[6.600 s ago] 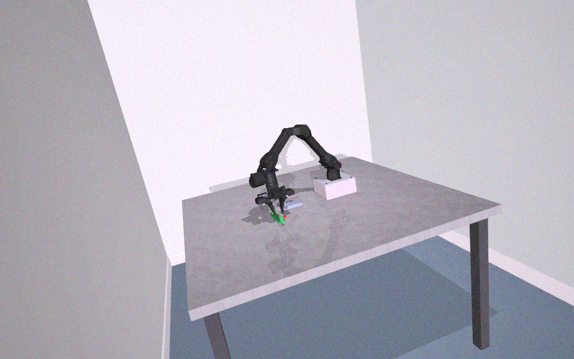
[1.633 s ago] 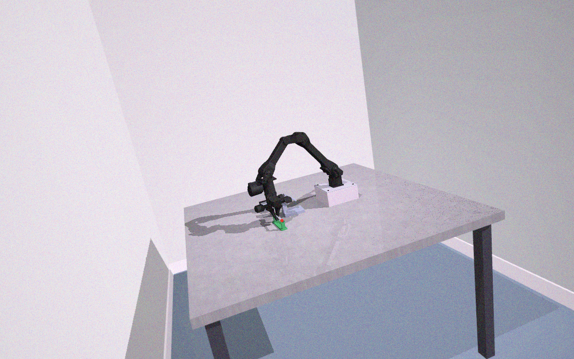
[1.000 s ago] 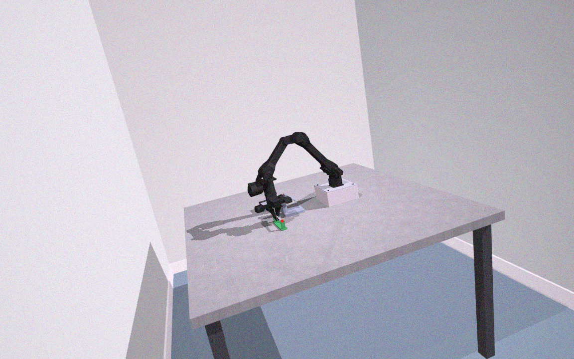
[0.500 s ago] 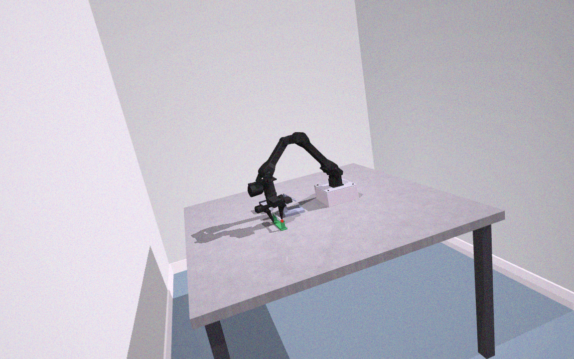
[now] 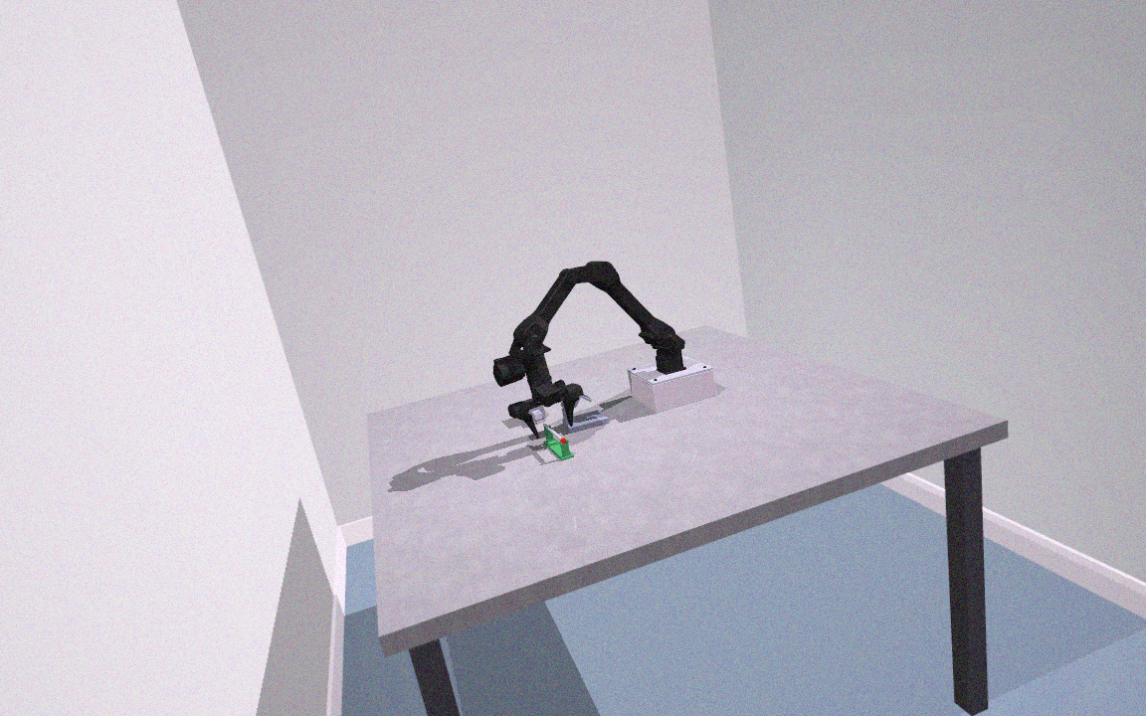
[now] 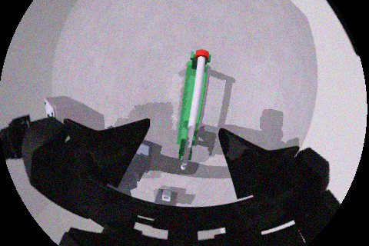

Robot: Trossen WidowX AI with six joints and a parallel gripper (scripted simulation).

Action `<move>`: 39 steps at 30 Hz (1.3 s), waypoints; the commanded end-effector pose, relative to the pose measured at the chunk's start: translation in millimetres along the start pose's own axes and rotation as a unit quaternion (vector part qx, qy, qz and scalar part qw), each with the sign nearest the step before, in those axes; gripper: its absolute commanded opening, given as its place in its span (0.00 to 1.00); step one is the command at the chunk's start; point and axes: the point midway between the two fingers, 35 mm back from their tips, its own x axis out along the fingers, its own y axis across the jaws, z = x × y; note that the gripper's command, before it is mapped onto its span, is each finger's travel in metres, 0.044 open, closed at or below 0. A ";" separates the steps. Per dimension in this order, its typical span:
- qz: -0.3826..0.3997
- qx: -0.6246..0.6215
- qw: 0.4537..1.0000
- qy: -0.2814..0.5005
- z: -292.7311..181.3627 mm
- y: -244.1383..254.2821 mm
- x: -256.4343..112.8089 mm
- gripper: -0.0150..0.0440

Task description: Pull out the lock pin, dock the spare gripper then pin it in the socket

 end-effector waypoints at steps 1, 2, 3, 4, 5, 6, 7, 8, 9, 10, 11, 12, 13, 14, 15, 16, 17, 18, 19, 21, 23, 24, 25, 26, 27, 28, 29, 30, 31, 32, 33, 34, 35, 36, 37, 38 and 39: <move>-0.001 0.000 1.000 0.000 1.5 0.3 -10.5 1.00; 0.000 0.000 1.000 0.000 1.6 0.5 -11.9 1.00; 0.001 0.000 1.000 0.000 1.9 1.0 -14.1 1.00; 0.002 0.000 1.000 0.000 2.1 1.2 -15.4 1.00; 0.003 0.000 1.000 0.000 2.3 1.6 -17.6 1.00; 0.003 0.000 1.000 0.000 2.5 1.9 -18.9 1.00; 0.004 0.000 1.000 0.001 2.7 2.3 -21.1 1.00; 0.005 0.001 1.000 0.001 2.9 2.5 -22.4 1.00; 0.006 0.001 1.000 0.001 3.1 2.9 -24.6 1.00; 0.006 0.001 1.000 0.001 3.3 3.1 -26.0 1.00; 0.007 0.001 1.000 0.001 3.6 3.5 -28.1 1.00; 0.008 0.001 1.000 0.001 3.7 3.7 -29.5 1.00; 0.009 0.001 1.000 0.001 4.0 4.1 -31.7 1.00; 0.009 0.001 1.000 0.001 4.1 4.3 -33.0 1.00; 0.010 0.001 1.000 0.001 4.4 4.6 -35.2 1.00; 0.011 0.001 1.000 0.001 4.6 4.9 -36.6 1.00; 0.012 0.001 1.000 0.002 4.8 5.2 -38.8 1.00; 0.012 0.001 1.000 0.002 5.0 5.5 -40.1 1.00; 0.013 0.002 1.000 0.002 5.3 5.8 -42.3 1.00; 0.015 0.002 1.000 0.002 5.7 6.3 -45.8 1.00; 0.016 0.002 1.000 0.002 6.1 6.9 -49.4 1.00; 0.017 0.002 1.000 0.002 6.3 7.1 -50.7 1.00; 0.018 0.002 1.000 0.002 6.5 7.4 -52.9 1.00; 0.018 0.002 1.000 0.003 6.7 7.6 -54.3 1.00; 0.019 0.002 1.000 0.003 7.0 7.9 -56.6 1.00; 0.020 0.002 1.000 0.003 7.2 8.1 -58.0 1.00; 0.021 0.002 1.000 0.003 7.4 8.4 -60.2 1.00; 0.021 0.002 1.000 0.003 7.6 8.5 -61.6 1.00; 0.022 0.003 1.000 0.003 7.9 8.8 -64.0 1.00; 0.022 0.003 1.000 0.003 8.1 9.0 -65.4 1.00; 0.023 0.003 1.000 0.003 8.4 9.3 -67.7 1.00; 0.024 0.003 1.000 0.003 8.6 9.4 -69.1 1.00; 0.024 0.003 1.000 0.003 8.9 9.7 -71.5 1.00; 0.025 0.003 1.000 0.003 7.6 9.5 -63.0 1.00; 0.025 0.003 1.000 0.003 7.8 9.4 -64.0 1.00; 0.025 0.003 1.000 0.003 8.1 9.3 -66.2 1.00; 0.025 0.003 1.000 0.003 8.6 9.1 -69.5 1.00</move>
